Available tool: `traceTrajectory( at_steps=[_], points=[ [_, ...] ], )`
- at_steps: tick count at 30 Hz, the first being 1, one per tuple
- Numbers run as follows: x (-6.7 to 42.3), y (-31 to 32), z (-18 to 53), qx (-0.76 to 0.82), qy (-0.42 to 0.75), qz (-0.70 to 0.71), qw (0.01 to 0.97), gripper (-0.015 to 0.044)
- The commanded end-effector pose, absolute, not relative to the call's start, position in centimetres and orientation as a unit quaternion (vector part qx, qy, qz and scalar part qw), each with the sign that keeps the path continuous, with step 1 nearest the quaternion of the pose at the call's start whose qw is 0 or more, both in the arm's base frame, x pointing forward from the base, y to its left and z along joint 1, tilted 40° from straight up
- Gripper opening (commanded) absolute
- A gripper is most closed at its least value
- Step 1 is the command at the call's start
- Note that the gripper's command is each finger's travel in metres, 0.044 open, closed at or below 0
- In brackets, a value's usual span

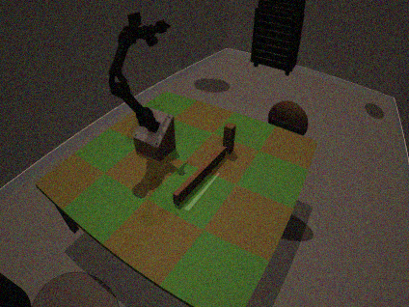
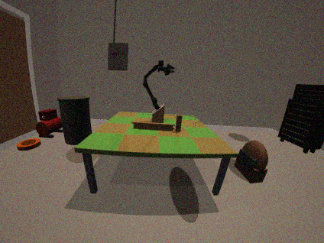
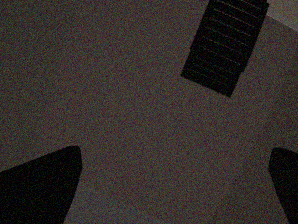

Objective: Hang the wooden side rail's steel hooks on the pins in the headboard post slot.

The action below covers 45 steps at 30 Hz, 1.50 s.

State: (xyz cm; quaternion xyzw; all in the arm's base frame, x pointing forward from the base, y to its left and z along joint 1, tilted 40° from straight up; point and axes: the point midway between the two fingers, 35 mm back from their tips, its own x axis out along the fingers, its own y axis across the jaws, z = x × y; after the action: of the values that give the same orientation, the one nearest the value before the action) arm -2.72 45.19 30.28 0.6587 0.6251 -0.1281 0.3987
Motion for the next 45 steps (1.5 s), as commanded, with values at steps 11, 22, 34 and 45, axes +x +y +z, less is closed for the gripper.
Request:
traceTrajectory(
  at_steps=[11,22,34,45],
  points=[
    [2.6,45.8,25.5,0.684,0.574,-0.156,0.423,0.0440],
    [11.7,45.0,17.3,0.730,0.482,-0.220,0.432,0.0440],
    [20.6,39.8,8.7,0.759,0.380,-0.286,0.444,0.0440],
    [26.0,32.7,2.0,0.772,0.294,-0.344,0.447,0.0440]
  ],
)
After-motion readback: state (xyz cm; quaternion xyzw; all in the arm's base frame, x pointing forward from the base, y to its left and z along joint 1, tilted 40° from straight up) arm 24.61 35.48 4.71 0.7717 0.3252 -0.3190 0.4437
